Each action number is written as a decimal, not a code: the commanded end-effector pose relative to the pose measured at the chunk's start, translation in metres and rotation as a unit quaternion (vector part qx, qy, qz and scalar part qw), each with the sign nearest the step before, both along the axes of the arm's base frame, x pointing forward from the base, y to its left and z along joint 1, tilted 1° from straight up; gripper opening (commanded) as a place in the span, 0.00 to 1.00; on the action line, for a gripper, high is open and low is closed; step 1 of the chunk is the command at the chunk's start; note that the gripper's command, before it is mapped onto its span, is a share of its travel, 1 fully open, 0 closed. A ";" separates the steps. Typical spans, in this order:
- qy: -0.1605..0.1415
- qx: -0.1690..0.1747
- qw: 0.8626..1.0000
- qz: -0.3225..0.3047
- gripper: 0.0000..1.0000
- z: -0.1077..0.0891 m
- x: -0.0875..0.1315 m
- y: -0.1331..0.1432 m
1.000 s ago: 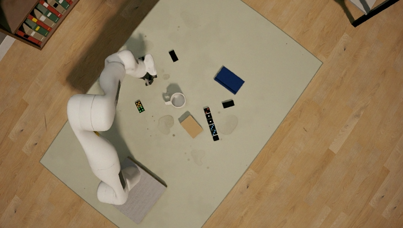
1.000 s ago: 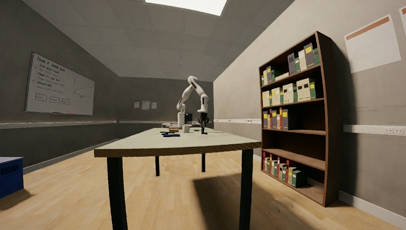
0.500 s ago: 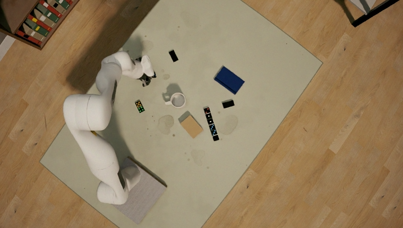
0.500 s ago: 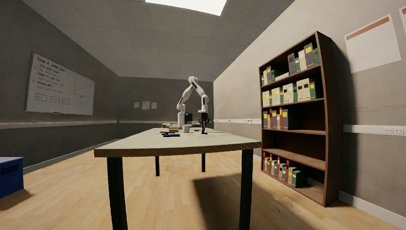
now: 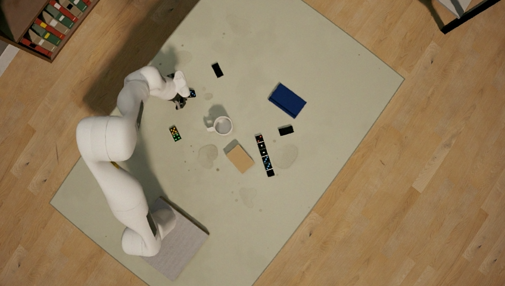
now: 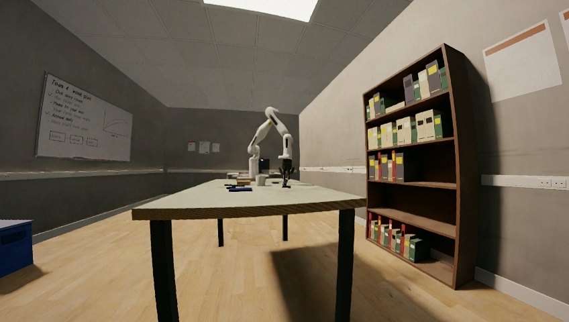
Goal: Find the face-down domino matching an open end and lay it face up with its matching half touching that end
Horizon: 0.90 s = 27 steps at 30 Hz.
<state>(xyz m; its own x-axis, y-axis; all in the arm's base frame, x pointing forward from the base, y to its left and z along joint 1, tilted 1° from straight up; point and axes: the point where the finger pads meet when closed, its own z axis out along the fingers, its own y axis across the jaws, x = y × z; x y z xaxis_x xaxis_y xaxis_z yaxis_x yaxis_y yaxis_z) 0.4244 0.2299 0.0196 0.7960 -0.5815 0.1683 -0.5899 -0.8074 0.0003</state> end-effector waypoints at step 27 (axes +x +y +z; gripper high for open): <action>0.002 -0.002 1.000 -0.001 0.35 -0.018 -0.011 0.005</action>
